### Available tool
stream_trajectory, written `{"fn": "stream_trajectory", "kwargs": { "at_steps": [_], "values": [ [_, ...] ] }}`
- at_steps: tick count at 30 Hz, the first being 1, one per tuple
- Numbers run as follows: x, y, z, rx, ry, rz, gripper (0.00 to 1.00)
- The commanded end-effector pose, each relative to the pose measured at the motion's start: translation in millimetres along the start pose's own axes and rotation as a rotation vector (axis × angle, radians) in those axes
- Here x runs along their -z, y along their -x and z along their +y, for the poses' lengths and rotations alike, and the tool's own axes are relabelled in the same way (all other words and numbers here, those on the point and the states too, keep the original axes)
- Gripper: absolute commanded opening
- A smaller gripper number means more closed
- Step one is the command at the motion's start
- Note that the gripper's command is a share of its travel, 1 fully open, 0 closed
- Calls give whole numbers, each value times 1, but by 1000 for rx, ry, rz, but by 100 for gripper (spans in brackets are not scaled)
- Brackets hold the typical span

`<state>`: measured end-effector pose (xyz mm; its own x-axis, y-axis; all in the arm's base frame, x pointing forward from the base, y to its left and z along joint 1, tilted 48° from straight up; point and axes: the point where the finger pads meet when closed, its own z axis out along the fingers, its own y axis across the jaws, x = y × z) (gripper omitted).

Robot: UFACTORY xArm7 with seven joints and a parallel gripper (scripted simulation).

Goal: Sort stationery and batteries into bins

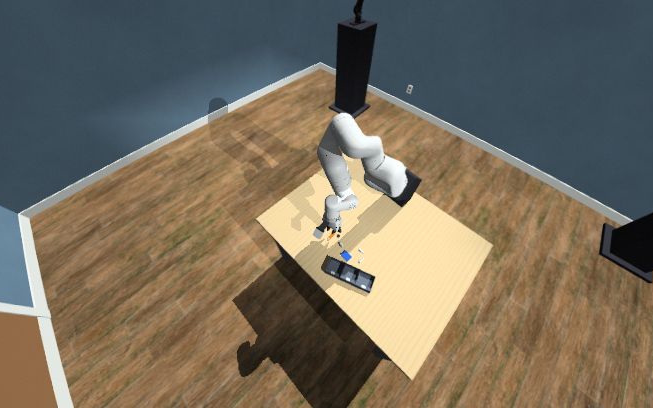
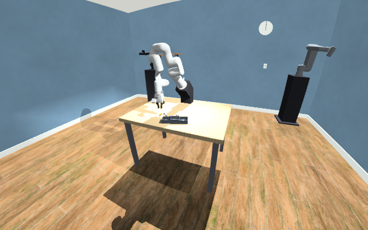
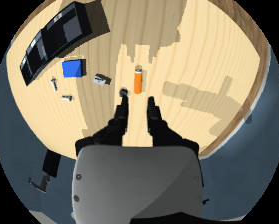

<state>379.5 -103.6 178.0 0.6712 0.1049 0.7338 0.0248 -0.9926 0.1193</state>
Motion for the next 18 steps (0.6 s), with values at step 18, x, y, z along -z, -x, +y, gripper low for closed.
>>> {"fn": "stream_trajectory", "kwargs": {
  "at_steps": [18],
  "values": [
    [-62,-1,0,-1,0,1,28]
  ]
}}
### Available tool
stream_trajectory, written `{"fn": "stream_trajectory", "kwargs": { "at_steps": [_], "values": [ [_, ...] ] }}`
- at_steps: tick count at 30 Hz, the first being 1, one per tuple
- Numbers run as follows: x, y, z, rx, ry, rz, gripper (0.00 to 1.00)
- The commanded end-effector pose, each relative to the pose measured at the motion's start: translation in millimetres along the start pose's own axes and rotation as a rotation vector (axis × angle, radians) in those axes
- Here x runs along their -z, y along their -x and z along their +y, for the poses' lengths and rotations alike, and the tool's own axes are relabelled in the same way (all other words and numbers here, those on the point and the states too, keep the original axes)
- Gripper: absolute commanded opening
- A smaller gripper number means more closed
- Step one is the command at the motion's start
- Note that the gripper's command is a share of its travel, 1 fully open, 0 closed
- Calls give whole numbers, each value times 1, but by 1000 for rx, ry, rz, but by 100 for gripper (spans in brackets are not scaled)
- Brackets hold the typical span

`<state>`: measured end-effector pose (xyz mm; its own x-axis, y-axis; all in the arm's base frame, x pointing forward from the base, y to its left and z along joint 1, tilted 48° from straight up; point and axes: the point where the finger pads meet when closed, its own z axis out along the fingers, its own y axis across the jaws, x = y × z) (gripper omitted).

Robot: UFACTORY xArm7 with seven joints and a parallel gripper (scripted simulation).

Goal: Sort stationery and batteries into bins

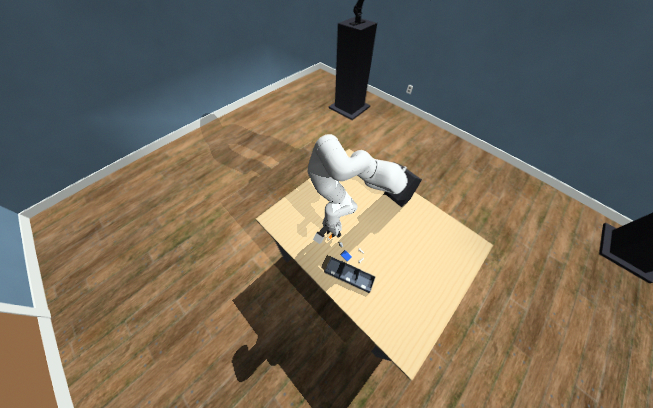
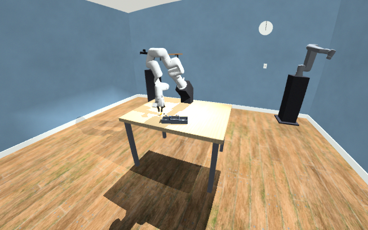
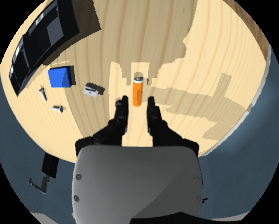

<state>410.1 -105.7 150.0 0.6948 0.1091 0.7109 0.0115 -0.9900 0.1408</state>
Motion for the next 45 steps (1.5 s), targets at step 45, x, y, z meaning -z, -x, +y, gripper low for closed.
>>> {"fn": "stream_trajectory", "kwargs": {
  "at_steps": [45],
  "values": [
    [-32,-2,0,-8,-24,33,0]
  ]
}}
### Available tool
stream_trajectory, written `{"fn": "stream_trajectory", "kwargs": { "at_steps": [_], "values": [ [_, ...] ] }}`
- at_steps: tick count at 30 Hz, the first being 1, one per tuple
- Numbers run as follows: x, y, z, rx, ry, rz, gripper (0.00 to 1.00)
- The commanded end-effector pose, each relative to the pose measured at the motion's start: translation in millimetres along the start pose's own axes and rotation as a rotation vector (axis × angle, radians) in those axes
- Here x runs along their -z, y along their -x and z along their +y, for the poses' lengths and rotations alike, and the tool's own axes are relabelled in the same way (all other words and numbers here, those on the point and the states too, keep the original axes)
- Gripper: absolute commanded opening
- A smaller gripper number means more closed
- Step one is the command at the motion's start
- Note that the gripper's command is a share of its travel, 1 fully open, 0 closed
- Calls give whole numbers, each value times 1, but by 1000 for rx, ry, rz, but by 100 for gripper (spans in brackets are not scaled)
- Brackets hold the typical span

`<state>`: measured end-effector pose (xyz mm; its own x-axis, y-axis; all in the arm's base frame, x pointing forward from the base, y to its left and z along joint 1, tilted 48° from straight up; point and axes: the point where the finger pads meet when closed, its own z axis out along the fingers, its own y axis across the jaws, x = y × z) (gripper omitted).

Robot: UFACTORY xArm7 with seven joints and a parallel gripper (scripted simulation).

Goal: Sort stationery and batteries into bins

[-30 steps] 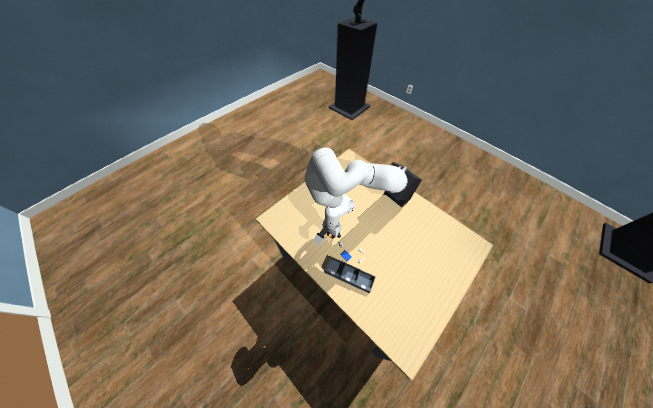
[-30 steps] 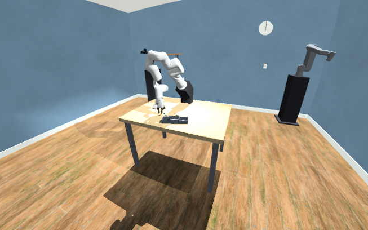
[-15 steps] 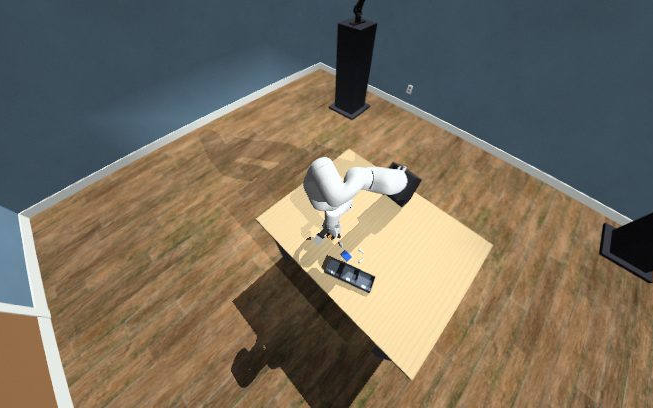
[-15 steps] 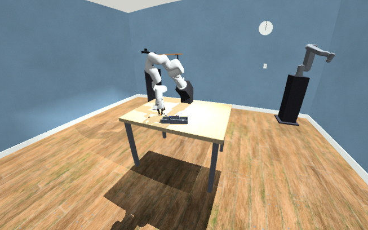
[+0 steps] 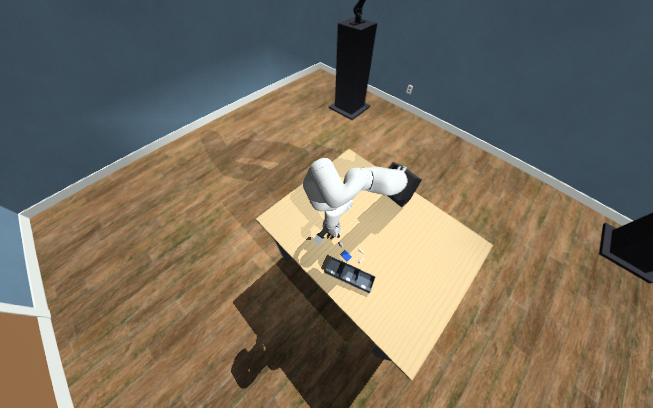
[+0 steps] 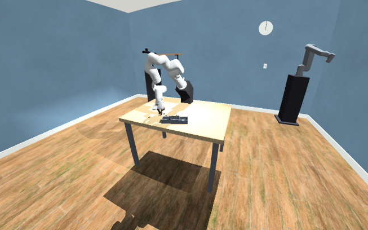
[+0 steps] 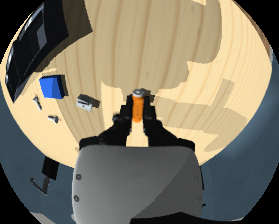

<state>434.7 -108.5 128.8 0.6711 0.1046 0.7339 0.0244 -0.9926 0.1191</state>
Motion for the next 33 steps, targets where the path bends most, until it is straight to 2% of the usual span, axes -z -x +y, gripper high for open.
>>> {"fn": "stream_trajectory", "kwargs": {
  "at_steps": [1,23,33],
  "values": [
    [0,0,0,-1,0,1,0],
    [0,0,0,-1,0,1,0],
    [27,0,0,0,0,1,0]
  ]
}}
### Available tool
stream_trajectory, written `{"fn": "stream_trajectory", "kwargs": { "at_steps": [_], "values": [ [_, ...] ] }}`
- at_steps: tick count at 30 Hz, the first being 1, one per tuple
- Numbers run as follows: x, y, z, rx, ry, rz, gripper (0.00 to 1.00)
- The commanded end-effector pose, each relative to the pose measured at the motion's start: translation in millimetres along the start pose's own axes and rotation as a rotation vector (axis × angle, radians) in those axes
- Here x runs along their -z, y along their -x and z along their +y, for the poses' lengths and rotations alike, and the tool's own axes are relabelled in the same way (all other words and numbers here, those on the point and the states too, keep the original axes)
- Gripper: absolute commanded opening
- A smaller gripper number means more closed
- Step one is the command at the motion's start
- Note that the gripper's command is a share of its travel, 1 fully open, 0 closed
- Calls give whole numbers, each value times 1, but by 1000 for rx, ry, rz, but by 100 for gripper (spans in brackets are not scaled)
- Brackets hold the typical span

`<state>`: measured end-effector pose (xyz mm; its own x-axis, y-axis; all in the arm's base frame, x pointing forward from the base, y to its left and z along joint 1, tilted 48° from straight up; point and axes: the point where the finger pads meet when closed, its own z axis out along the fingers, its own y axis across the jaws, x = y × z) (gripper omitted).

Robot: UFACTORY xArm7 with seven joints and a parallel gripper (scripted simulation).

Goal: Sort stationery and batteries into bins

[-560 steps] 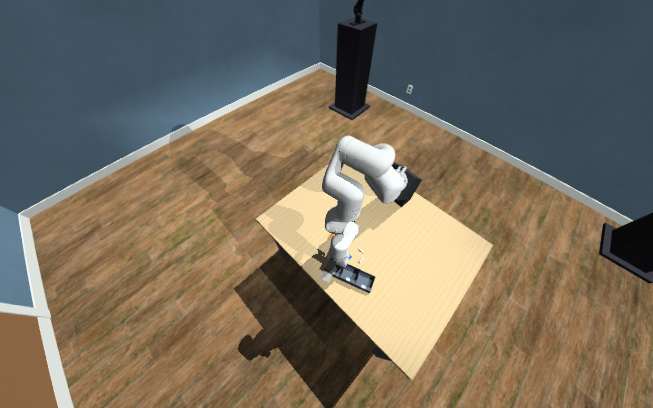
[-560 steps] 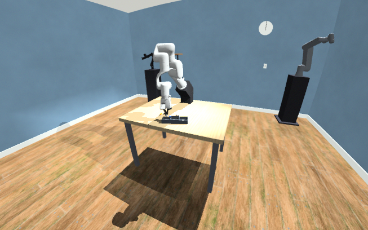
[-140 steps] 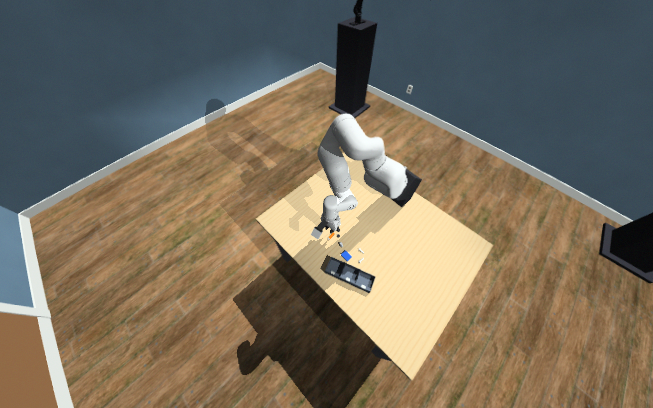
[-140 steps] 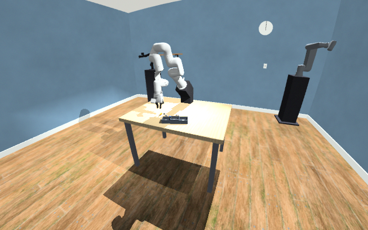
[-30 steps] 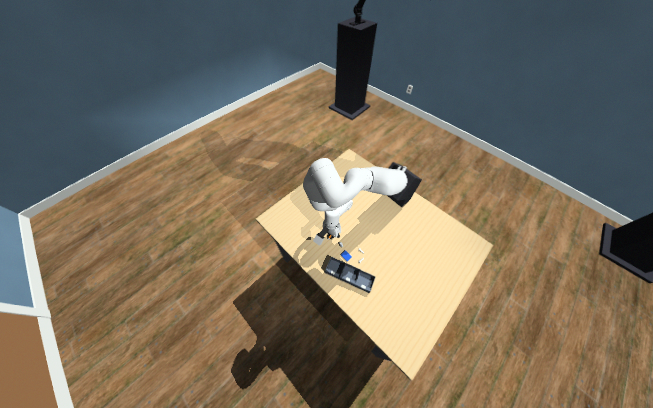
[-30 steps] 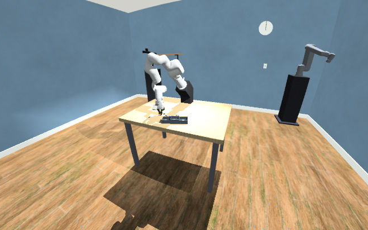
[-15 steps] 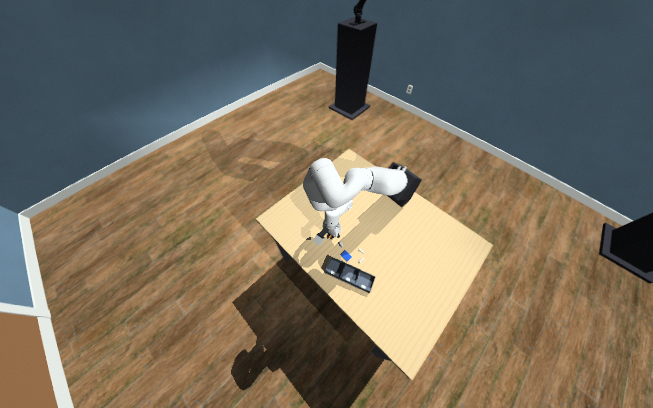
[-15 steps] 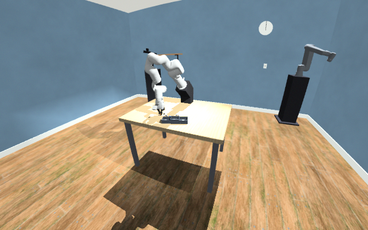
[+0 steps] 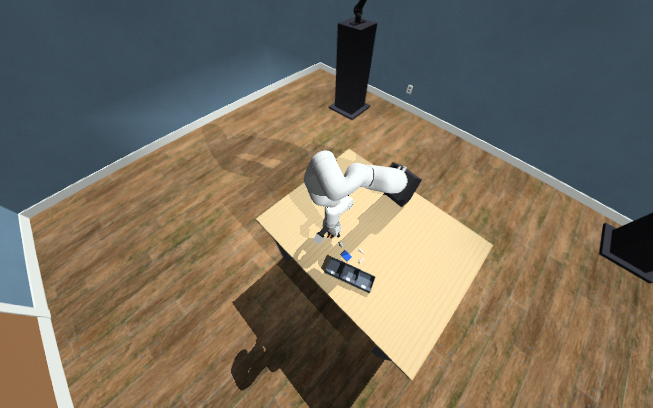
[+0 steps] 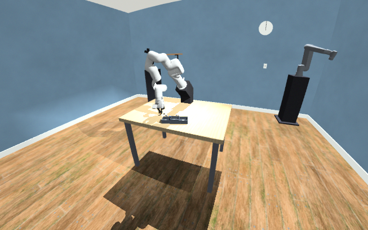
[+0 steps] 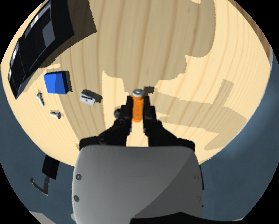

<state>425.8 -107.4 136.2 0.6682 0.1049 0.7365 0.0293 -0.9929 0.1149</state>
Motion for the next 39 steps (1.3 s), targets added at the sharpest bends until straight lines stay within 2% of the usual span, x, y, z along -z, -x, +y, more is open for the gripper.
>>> {"fn": "stream_trajectory", "kwargs": {
  "at_steps": [1,10,33,35,39],
  "values": [
    [18,-1,1,0,7,-3,0],
    [48,-1,0,0,7,-3,0],
    [48,-1,0,0,7,-3,0],
    [55,-1,0,0,7,-3,0],
    [55,-1,0,0,7,-3,0]
  ]
}}
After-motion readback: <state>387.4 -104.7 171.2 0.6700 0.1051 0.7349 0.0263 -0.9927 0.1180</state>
